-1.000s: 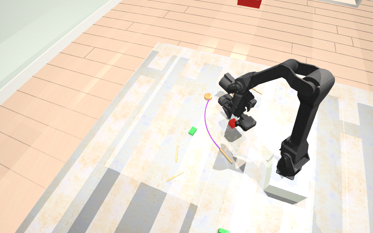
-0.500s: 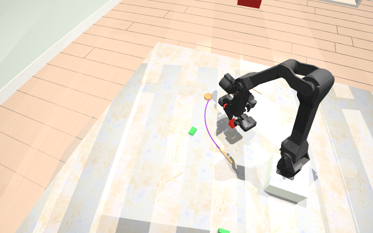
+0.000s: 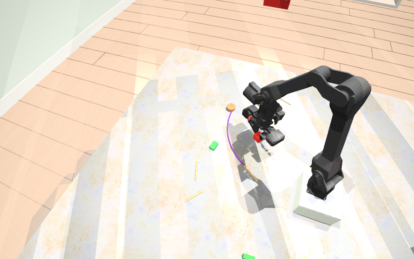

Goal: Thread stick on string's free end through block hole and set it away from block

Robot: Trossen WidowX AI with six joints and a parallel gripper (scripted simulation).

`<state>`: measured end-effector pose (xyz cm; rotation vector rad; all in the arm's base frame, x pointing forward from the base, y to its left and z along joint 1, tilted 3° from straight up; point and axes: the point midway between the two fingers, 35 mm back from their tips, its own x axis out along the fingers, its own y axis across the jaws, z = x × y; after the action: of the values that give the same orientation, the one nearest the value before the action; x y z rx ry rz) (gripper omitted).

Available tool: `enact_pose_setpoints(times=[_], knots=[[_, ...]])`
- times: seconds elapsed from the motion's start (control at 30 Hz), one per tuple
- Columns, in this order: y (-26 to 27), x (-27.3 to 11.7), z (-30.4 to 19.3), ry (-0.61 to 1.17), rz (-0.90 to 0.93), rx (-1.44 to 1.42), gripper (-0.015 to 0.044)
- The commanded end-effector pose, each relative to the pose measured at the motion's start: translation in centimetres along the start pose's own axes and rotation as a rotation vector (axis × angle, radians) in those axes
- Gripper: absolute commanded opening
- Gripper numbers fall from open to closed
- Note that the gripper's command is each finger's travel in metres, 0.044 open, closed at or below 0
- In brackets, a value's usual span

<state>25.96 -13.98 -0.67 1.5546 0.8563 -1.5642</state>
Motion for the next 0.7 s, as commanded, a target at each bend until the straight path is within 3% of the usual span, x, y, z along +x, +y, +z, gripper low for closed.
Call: enact_pose_setpoints(times=[0.0, 0.67], knots=[[0.0, -0.2, 0.0, 0.0, 0.001, 0.0, 0.0], [0.0, -1.5, 0.0, 0.0, 0.0, 0.0, 0.0]])
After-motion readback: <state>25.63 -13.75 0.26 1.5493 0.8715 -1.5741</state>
